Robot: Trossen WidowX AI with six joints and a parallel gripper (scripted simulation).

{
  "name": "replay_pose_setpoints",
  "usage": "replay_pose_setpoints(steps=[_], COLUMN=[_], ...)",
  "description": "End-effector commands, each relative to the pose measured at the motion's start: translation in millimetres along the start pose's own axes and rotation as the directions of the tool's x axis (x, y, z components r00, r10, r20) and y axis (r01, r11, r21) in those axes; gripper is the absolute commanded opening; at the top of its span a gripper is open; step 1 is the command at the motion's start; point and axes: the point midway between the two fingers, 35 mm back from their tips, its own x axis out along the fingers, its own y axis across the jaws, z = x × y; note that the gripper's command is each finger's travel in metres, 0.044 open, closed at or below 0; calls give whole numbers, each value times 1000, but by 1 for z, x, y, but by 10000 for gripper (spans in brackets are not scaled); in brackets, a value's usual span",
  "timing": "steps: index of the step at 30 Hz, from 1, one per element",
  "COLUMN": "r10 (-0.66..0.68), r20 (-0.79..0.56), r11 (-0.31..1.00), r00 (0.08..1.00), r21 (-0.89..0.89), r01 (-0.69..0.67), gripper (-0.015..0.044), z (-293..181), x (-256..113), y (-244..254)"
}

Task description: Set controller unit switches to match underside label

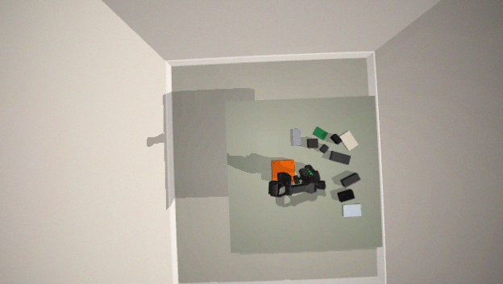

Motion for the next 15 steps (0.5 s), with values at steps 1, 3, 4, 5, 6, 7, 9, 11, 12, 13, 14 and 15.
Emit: replay_pose_setpoints(steps=[1,3,4,5,6,7,9,11,12,13,14,15], r10=[-2,-1,-1,-1,-1,-1,-1,1,1,6,21,46], r20=[2,1,1,1,1,1,1,0,0,-3,-11,-25], r11=[999,990,975,958,946,942,942,955,955,955,954,953], r00=[1000,1000,1000,1000,1000,1000,1000,1000,1000,1000,1000,999], r21=[-37,-141,-224,-287,-324,-337,-337,-297,-297,-297,-298,-299], r01=[2,1,1,1,1,1,1,-1,-1,-7,-24,-51], gripper=[0,0,0,0,0,0,0,0,0,26,53,79], z=[0,0,0,0,0,0,0,0,0,0,1,2], x=[0,0,0,0,0,0,0,0,0,0,-1,-3], y=[0,0,0,0,0,0,0,0,0,-1,-3,-8])
